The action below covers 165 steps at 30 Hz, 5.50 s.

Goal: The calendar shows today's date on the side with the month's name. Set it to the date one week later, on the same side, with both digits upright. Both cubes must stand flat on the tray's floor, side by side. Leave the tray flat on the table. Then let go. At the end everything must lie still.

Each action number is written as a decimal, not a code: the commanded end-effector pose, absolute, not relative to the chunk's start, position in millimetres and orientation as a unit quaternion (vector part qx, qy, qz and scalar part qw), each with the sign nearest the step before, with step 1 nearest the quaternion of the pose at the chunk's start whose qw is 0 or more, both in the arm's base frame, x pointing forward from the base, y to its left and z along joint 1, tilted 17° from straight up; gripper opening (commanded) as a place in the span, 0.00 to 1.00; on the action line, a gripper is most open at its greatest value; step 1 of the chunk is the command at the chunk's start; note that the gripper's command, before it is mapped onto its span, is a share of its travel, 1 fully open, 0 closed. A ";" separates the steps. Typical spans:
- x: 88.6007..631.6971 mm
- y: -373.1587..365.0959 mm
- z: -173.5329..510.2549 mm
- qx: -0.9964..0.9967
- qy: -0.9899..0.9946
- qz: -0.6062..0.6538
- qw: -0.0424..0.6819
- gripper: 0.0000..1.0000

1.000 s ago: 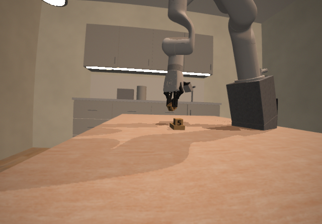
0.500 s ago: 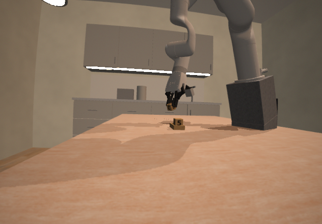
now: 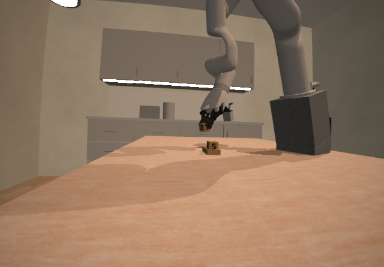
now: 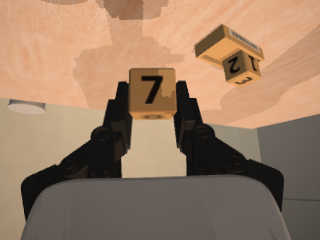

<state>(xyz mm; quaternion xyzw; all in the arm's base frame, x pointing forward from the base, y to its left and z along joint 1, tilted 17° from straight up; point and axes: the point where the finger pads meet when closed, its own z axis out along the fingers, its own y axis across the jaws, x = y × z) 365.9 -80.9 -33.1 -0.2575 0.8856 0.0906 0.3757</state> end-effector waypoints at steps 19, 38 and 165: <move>364.5 -82.2 -34.7 -0.254 0.863 0.100 0.426 0.29; 367.5 -80.9 -45.4 -0.254 0.863 0.100 0.426 0.29; 383.0 -74.1 -101.0 -0.254 0.863 0.100 0.426 0.29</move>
